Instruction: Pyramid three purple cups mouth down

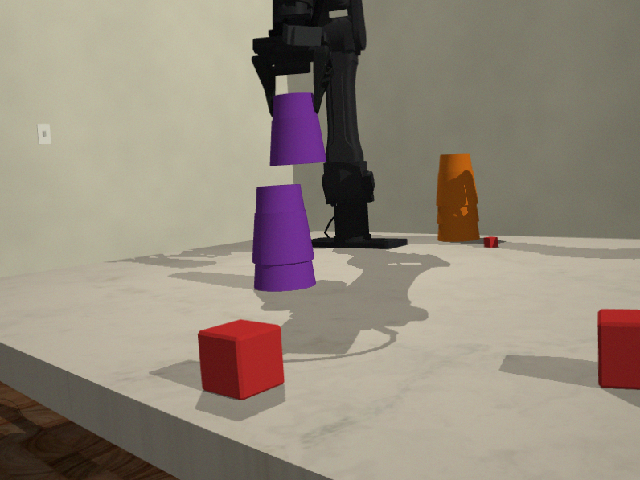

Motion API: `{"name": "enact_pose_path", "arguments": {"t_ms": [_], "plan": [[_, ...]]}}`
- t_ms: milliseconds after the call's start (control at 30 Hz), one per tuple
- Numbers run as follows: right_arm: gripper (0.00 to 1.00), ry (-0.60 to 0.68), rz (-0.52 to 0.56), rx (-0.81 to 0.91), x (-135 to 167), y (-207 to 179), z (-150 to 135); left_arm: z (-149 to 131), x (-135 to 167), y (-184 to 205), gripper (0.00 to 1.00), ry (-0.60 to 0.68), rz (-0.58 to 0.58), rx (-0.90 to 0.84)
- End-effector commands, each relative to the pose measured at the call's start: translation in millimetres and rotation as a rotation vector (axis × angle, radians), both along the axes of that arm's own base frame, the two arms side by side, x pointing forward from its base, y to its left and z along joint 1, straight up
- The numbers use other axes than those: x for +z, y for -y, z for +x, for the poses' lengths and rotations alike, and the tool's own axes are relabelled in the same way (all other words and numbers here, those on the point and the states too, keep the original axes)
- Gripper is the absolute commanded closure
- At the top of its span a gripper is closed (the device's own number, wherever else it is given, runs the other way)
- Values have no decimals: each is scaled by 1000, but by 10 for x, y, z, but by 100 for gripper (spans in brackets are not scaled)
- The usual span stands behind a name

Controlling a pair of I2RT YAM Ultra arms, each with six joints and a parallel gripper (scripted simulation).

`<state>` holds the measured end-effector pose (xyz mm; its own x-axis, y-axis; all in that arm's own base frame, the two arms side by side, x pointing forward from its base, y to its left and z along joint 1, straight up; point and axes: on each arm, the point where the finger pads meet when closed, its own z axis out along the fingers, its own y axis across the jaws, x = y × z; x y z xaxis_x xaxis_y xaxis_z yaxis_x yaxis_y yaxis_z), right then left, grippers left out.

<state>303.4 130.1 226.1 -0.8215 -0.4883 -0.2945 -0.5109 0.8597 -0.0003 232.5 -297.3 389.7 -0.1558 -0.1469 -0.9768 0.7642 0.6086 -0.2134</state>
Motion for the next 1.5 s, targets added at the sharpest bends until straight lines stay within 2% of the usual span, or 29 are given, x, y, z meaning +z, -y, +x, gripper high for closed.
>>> {"name": "enact_pose_path", "arguments": {"t_ms": [0, 300, 933, 1467], "plan": [[100, 77, 30, -9, 95, 7, 77, -40, 39, -33, 0, 9, 1, 2], [100, 41, 16, -9, -38, 39, -6, -40, 39, -33, 0, 9, 1, 2], [100, 63, 26, -4, 98, 10, 76, -40, 39, -33, 0, 9, 1, 2], [100, 52, 22, -5, -183, -2, 32, -40, 39, -33, 0, 9, 1, 2]]}}
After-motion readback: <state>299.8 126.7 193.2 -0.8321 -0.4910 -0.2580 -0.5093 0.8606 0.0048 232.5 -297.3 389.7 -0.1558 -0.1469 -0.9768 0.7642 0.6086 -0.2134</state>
